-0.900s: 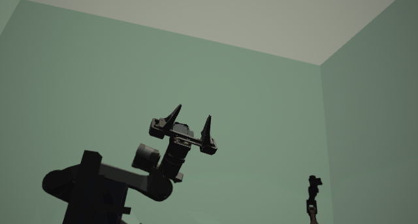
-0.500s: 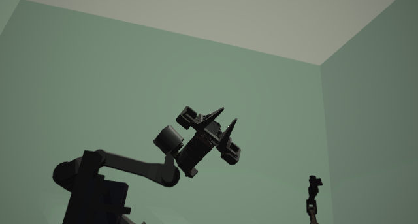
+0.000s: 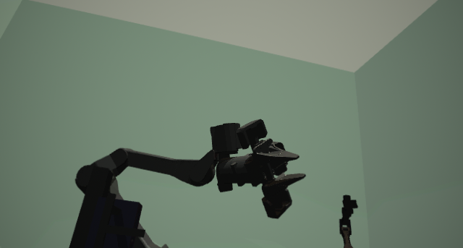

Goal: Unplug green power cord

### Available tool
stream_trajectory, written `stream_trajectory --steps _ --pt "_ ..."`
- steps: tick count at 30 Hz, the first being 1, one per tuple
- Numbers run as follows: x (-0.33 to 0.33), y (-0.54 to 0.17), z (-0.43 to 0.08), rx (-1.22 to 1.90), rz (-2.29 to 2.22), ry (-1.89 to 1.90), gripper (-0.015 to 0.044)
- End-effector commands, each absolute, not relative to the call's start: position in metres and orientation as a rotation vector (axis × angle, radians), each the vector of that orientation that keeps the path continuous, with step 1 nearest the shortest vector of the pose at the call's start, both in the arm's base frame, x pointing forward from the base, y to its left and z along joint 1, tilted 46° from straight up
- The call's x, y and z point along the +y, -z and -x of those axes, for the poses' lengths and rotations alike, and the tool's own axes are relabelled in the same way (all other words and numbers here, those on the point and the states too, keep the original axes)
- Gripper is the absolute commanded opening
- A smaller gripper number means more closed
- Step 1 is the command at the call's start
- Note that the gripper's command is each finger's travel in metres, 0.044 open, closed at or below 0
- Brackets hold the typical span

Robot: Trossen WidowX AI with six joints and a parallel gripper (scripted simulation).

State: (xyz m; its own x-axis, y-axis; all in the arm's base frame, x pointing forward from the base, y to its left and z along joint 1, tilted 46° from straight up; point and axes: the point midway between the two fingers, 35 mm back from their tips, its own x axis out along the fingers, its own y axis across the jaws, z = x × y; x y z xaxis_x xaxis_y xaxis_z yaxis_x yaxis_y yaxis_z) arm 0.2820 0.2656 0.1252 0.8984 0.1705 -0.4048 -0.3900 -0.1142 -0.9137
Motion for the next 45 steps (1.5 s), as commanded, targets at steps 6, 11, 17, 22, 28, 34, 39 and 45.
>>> stream_trajectory --steps 6,11,17,22,28,34,39,45 --pt "0.165 -0.064 -0.322 0.874 1.751 -0.549 0.016" --pt "0.12 -0.054 -0.319 1.161 1.748 -0.577 0.016" --pt "0.069 -0.054 -0.305 1.51 1.7 -0.611 0.016" --pt "0.031 -0.065 -0.288 1.795 1.625 -0.643 0.016" --pt "0.022 -0.068 -0.284 1.863 1.603 -0.652 0.016" --pt "0.022 -0.068 -0.284 1.863 1.603 -0.652 0.016" --pt "0.021 -0.069 -0.285 1.863 1.603 -0.652 0.016" --pt "0.015 -0.076 -0.284 1.863 1.603 -0.652 0.016"
